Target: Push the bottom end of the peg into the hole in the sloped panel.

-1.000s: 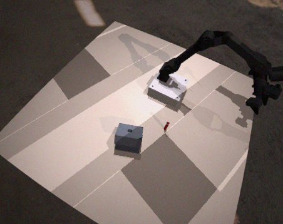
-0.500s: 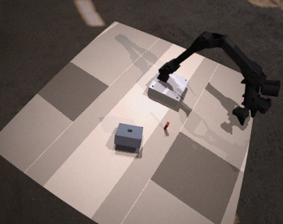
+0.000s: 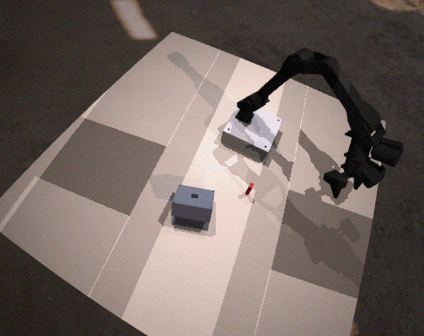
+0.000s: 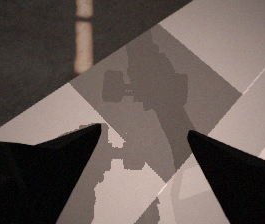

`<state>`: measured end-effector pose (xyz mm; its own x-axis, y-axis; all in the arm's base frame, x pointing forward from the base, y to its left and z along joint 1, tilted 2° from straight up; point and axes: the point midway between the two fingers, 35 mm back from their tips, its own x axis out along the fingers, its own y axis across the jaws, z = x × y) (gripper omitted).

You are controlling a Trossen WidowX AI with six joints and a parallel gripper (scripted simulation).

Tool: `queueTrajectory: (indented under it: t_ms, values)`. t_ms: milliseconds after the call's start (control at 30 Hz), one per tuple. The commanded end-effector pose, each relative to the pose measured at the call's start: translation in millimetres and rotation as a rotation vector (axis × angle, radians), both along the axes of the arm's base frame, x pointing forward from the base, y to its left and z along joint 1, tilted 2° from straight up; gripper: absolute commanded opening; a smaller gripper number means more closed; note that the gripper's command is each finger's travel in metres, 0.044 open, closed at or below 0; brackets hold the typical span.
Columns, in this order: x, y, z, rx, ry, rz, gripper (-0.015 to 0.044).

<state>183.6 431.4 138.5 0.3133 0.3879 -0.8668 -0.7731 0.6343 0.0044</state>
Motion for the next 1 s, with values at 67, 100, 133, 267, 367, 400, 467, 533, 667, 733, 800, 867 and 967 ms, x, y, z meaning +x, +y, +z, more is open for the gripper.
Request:
queueTrajectory:
  t_ms: [67,100,133,267,367,400,467,533,667,733,800,867,967]
  values:
    - [23,-26,-9,-0.042,0.034,-0.058,0.044]
    - [27,-31,-11,-0.049,0.04,-0.068,0.044]
    - [30,-35,-13,-0.055,0.046,-0.078,0.044]
    - [44,-54,-19,-0.082,0.072,-0.12,0.044]
    - [53,-68,-24,-0.101,0.092,-0.152,0.044]
    - [56,-72,-26,-0.107,0.099,-0.162,0.044]
    - [61,-82,-29,-0.119,0.113,-0.184,0.044]
    - [67,-91,-32,-0.13,0.127,-0.205,0.044]
    - [76,-110,-38,-0.152,0.158,-0.247,0.044]
    - [80,-120,-41,-0.163,0.173,-0.268,0.044]
    - [84,-129,-44,-0.173,0.188,-0.289,0.044]
    - [88,-139,-46,-0.182,0.204,-0.31,0.044]
    - [92,-154,-50,-0.196,0.228,-0.341,0.044]
